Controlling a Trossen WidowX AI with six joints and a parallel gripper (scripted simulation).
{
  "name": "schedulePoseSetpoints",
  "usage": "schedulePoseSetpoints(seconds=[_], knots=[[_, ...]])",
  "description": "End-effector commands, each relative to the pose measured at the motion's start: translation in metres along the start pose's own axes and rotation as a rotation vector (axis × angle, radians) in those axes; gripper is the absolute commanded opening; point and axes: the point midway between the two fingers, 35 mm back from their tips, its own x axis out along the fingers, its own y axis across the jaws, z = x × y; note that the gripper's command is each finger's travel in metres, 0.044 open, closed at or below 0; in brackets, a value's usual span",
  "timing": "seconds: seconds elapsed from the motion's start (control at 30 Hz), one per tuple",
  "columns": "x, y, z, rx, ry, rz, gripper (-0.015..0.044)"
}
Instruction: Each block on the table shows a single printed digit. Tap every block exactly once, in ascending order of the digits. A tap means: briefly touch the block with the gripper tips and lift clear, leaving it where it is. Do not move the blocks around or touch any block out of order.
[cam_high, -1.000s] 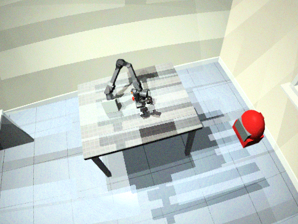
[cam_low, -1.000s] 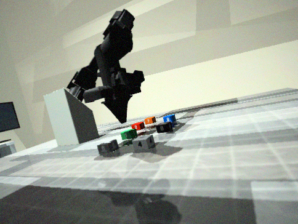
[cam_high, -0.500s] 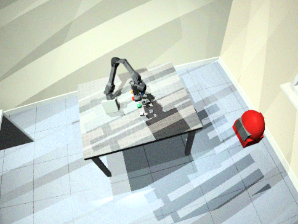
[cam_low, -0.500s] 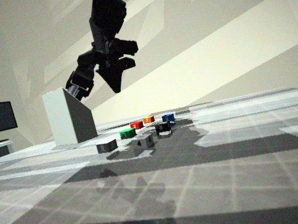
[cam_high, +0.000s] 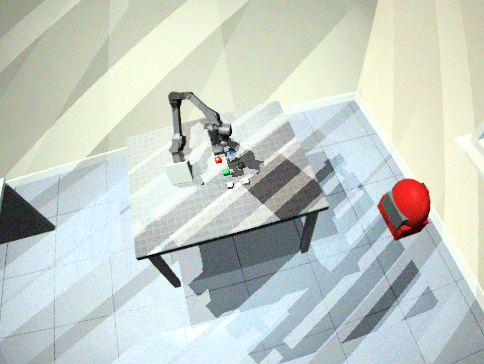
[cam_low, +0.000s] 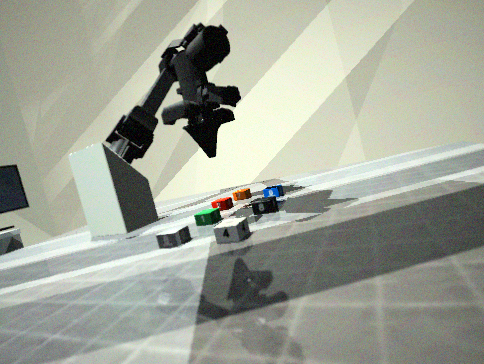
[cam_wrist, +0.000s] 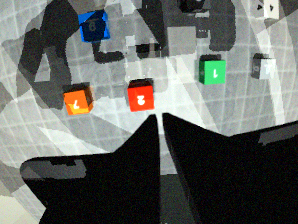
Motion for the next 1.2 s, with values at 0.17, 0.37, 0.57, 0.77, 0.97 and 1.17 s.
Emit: schedulePoseSetpoints(seconds=[0.17, 0.37, 0.57, 0.77, 0.97, 1.17], knots=[[0.064, 0.006, -0.008, 0.009, 0.015, 0.020, 0.0020], [0.068, 0.006, -0.008, 0.009, 0.015, 0.020, 0.0020], [0.077, 0.006, -0.008, 0.009, 0.015, 0.019, 0.0020], [0.087, 0.007, -0.008, 0.009, 0.015, 0.020, 0.0020], [0.094, 0.007, -0.009, 0.009, 0.015, 0.021, 0.0020], [0.073, 0.006, -0.007, 0.008, 0.013, 0.018, 0.0020]])
